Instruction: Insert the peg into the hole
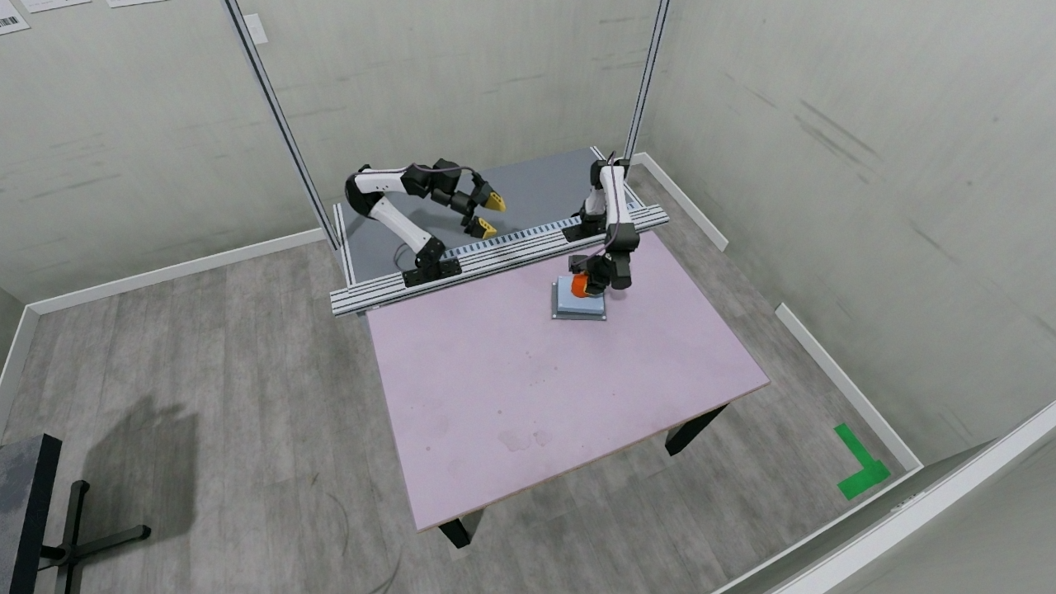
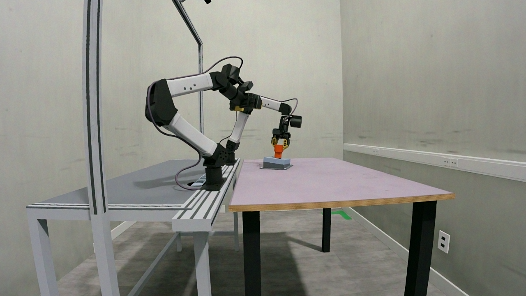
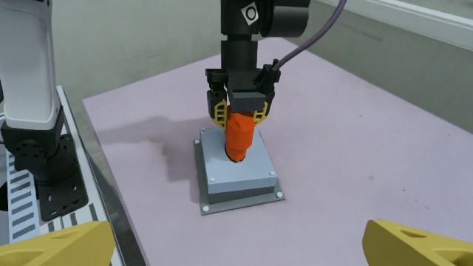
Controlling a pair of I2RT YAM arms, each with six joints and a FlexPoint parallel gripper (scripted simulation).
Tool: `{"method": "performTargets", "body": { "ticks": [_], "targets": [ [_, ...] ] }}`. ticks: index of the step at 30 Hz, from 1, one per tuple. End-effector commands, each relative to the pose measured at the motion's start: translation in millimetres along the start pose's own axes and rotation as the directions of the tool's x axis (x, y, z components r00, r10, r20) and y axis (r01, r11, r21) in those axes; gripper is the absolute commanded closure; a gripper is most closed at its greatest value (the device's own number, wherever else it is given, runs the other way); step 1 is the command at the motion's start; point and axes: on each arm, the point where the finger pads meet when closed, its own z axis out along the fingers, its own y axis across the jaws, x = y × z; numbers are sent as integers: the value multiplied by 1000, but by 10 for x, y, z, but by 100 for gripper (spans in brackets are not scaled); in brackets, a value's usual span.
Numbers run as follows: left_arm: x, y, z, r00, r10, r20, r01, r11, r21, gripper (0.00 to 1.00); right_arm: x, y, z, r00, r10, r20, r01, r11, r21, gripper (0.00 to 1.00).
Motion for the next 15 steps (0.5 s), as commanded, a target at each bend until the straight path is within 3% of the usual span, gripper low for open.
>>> {"method": "performTargets", "body": {
  "ticks": [1,15],
  "targets": [
    [-52,11,-142,1000,7,14,-6,998,-60,66,-54,-14,-10,1000,1,12,-1,1000,8,0],
    [-3,16,9,1000,-4,17,4,1000,-19,66,-54,-14,-10,1000,1,12,-1,1000,8,0]
  ]
}}
